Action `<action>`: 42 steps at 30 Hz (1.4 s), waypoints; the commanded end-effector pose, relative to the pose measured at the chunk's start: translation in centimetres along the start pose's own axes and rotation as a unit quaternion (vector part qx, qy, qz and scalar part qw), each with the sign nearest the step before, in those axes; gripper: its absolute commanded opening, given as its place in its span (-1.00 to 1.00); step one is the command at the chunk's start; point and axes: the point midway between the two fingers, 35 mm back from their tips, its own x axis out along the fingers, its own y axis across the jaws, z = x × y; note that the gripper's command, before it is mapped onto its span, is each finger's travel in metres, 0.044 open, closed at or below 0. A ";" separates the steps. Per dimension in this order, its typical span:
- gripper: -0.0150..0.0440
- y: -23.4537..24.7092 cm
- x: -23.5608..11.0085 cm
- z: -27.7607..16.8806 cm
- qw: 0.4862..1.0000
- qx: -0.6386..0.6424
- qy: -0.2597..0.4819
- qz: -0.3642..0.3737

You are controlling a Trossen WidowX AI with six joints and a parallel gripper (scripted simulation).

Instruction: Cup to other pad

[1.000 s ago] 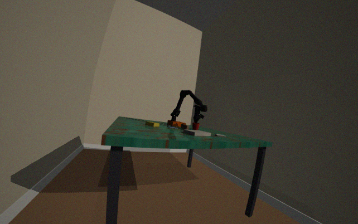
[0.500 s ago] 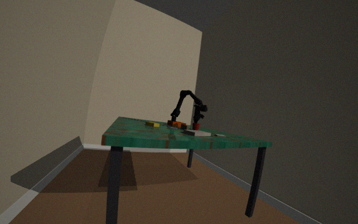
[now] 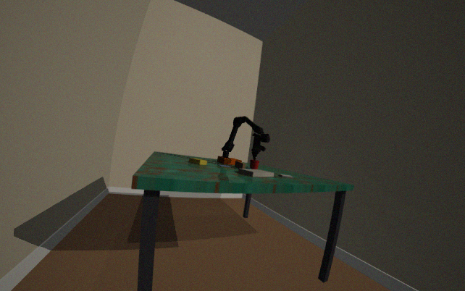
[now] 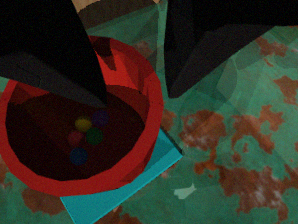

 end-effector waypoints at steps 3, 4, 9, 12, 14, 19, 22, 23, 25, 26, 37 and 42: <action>-0.06 0.0 -1.4 0.1 1.000 0.001 -0.004 -0.005; -0.06 0.0 -1.6 0.0 1.000 0.001 -0.004 -0.005; -0.06 0.2 -2.2 -0.1 1.000 0.002 -0.003 -0.005; -0.06 0.3 -2.3 -0.2 1.000 0.002 -0.003 -0.005; 0.03 0.3 -1.8 -0.1 1.000 0.000 -0.001 -0.001; 0.48 0.3 -1.8 -0.1 1.000 0.000 -0.001 -0.001; 0.74 0.3 -1.9 -0.1 1.000 0.000 -0.001 -0.001; 0.83 0.2 -2.0 -0.1 1.000 0.000 -0.001 -0.001; 1.00 0.2 -2.4 -0.1 1.000 0.000 -0.001 -0.001; 1.00 0.2 -2.7 -0.1 1.000 0.000 -0.001 -0.001; 1.00 0.3 -6.9 -0.1 1.000 0.001 -0.003 -0.004; 1.00 0.4 -8.3 -0.2 1.000 0.002 -0.003 -0.005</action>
